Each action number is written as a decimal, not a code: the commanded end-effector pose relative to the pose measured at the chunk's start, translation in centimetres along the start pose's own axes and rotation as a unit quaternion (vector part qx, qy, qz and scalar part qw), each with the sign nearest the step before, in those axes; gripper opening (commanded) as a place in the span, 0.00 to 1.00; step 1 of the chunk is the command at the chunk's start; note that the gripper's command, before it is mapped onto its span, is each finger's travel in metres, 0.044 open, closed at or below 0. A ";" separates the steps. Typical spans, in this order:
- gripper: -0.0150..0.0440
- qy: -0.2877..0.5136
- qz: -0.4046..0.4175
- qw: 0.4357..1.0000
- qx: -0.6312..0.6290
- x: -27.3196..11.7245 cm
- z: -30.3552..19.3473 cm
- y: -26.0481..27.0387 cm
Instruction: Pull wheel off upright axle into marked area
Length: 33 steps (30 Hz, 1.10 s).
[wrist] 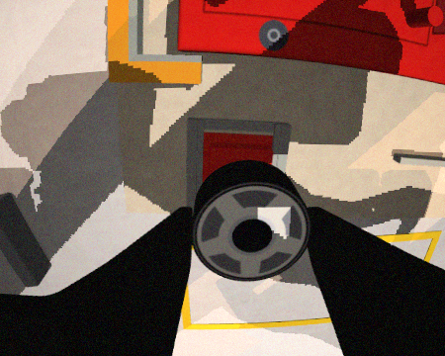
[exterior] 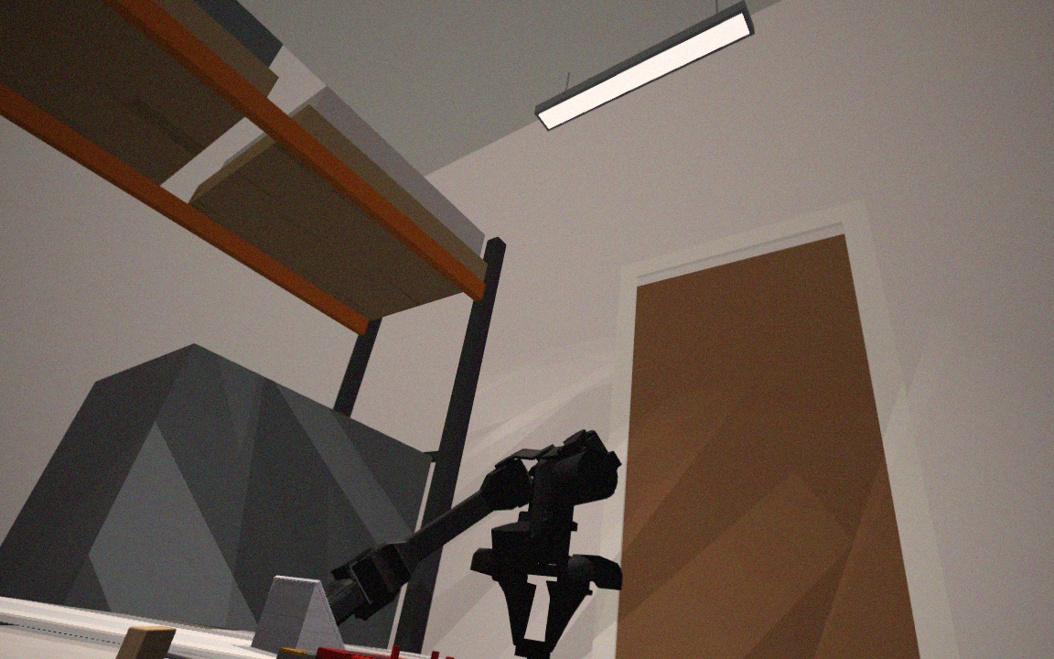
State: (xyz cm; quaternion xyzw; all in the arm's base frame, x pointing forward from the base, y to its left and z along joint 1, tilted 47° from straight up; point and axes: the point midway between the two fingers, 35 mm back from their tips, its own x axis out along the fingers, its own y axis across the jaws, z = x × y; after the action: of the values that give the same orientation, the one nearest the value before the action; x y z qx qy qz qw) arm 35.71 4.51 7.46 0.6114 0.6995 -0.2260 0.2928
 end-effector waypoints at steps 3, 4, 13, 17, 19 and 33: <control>0.25 -0.002 0.004 1.000 0.000 -0.6 0.1 0.1; 0.25 -0.002 0.004 1.000 0.000 -0.6 0.1 0.1; 0.25 -0.002 0.005 1.000 0.000 -0.9 0.1 0.0; 0.25 -0.002 0.005 1.000 0.000 -1.0 0.1 0.0; 0.25 -0.001 0.005 1.000 0.000 -1.1 0.1 0.0; 0.25 -0.001 0.006 1.000 0.000 -1.6 0.1 0.0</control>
State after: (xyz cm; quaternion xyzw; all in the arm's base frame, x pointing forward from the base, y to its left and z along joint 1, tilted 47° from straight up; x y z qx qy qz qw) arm 35.86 3.54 8.38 0.6153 0.6965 -0.2244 0.2932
